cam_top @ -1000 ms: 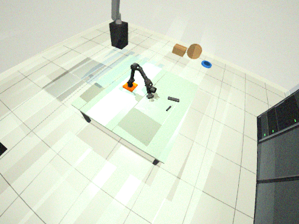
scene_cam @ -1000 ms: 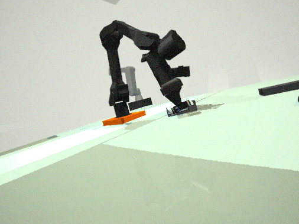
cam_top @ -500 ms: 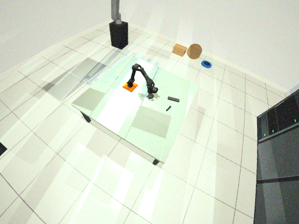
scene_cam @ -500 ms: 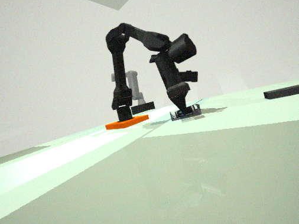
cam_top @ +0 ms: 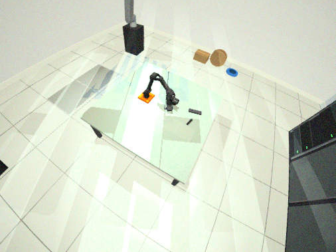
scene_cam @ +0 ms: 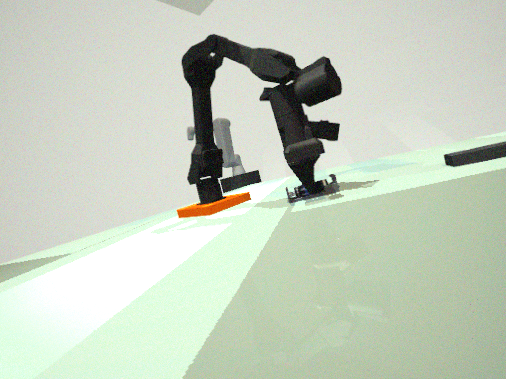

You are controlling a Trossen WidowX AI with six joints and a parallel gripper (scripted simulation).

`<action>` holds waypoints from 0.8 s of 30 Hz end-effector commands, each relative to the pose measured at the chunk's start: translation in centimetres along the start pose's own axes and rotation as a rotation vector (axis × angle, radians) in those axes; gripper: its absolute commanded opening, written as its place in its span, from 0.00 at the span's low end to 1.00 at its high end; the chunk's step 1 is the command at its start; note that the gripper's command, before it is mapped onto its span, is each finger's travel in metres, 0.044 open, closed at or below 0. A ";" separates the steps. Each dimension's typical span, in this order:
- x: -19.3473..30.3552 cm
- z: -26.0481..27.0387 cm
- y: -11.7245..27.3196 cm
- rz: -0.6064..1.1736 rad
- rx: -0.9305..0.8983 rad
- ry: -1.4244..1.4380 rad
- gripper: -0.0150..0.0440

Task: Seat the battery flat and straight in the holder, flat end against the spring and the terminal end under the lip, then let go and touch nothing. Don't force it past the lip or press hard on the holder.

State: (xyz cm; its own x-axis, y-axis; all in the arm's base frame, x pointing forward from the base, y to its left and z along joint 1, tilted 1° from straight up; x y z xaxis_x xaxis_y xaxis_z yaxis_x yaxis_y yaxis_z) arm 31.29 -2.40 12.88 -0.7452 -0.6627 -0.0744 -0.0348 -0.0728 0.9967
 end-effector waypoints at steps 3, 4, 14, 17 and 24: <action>-0.2 0.0 0.0 0.018 -0.005 -0.007 0.37; -0.3 0.0 0.0 0.018 -0.005 -0.007 0.37; -1.3 -0.2 -0.1 0.018 -0.004 -0.007 0.37; -1.3 -0.2 -0.1 0.018 -0.004 -0.007 0.37; -1.3 -0.2 -0.1 0.018 -0.003 -0.007 0.37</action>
State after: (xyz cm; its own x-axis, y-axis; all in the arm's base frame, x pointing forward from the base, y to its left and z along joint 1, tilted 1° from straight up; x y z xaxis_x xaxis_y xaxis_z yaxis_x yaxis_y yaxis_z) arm 32.32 -1.78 12.88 -0.7481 -0.6615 -0.0528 -0.0162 -0.0614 0.9980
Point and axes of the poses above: the point midway between the two fingers, 35 mm back from their tips, its own y axis back along the fingers, its own z axis across the jaws, x = y × z, the point moved 10 cm from there along y, back along the fingers, and after that the axes turned 11 degrees about y, right-handed, at the moved point
